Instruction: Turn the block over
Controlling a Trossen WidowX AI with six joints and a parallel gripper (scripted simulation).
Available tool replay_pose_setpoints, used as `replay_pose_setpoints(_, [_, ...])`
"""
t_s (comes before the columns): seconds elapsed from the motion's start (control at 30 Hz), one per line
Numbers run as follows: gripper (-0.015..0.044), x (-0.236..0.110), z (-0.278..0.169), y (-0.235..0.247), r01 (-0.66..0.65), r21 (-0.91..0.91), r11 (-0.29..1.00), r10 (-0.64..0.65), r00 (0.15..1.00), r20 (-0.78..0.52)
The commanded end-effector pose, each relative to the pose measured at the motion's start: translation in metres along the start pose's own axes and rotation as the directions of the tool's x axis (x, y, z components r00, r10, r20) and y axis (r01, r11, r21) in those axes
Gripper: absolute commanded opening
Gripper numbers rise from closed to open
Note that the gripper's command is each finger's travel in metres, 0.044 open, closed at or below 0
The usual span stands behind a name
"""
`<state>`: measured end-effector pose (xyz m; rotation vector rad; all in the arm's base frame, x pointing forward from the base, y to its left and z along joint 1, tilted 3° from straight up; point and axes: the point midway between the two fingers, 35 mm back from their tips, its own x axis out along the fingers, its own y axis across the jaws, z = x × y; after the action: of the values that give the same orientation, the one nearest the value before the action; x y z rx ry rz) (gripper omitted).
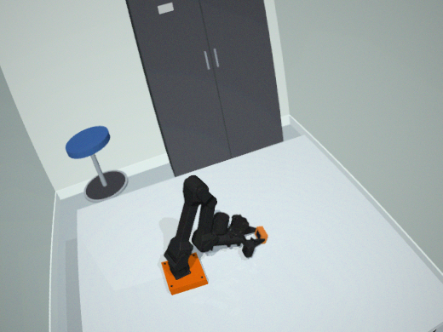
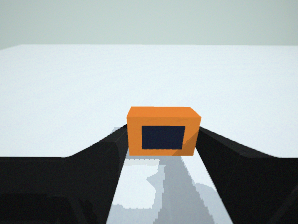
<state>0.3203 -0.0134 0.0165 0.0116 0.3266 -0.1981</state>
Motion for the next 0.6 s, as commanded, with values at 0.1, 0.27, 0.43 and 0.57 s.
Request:
replay_pose_setpoints(0.1, [0.0052, -0.0004, 0.0007, -0.0009, 0.006, -0.003, 1.000, -0.006, 1.000, 0.004])
replay_pose_setpoints(0.27, [0.0184, -0.0004, 0.0007, -0.0009, 0.006, -0.003, 1.000, -0.006, 1.000, 0.004])
replay_pose_setpoints(0.43, [0.0315, -0.0004, 0.0007, -0.0009, 0.006, -0.003, 1.000, -0.006, 1.000, 0.004])
replay_pose_setpoints(0.57, [0.0420, -0.0004, 0.0007, -0.0009, 0.006, -0.003, 1.000, -0.006, 1.000, 0.004])
